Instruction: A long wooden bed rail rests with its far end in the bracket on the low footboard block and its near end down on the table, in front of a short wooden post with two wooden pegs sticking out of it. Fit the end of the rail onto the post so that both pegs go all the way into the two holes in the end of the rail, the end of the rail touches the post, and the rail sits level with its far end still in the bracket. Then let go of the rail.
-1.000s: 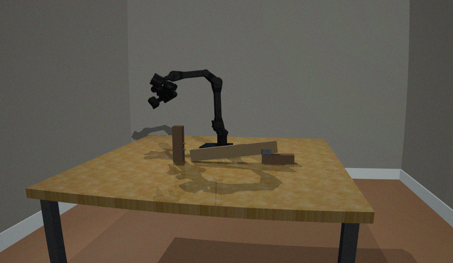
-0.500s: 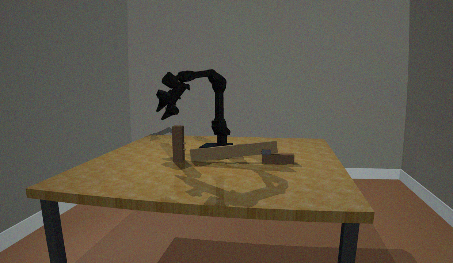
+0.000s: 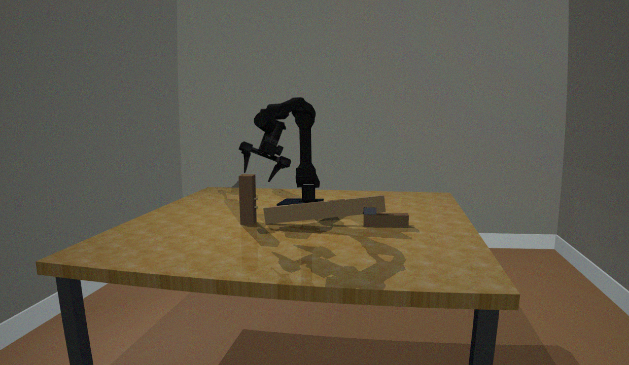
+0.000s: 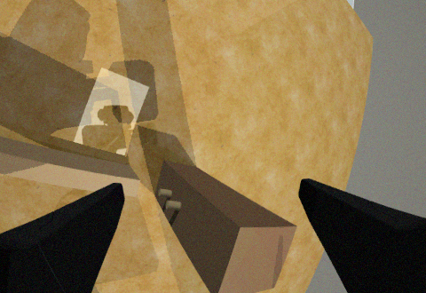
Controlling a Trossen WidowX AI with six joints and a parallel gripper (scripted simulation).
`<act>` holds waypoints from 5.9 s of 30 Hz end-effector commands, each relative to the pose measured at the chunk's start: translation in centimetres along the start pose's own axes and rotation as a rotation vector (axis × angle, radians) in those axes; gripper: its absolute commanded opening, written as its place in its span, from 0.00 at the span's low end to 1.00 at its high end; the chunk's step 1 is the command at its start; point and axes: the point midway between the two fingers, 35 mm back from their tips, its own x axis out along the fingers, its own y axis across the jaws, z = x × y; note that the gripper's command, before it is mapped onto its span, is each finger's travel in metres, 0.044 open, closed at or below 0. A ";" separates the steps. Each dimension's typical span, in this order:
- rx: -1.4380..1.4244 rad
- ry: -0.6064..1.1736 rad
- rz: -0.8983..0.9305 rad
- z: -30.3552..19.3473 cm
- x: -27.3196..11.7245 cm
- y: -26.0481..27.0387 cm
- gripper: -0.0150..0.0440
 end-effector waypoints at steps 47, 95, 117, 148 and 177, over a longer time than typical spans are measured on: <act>-1.209 -0.098 0.459 -0.5 6.7 16.5 1.00; -1.209 -0.098 0.459 -1.2 8.9 17.7 0.25; -1.209 -0.098 0.459 -0.9 8.1 17.1 0.25; -1.209 -0.098 0.459 -0.4 6.7 16.5 0.25; -1.209 -0.098 0.459 -0.1 5.4 15.9 0.25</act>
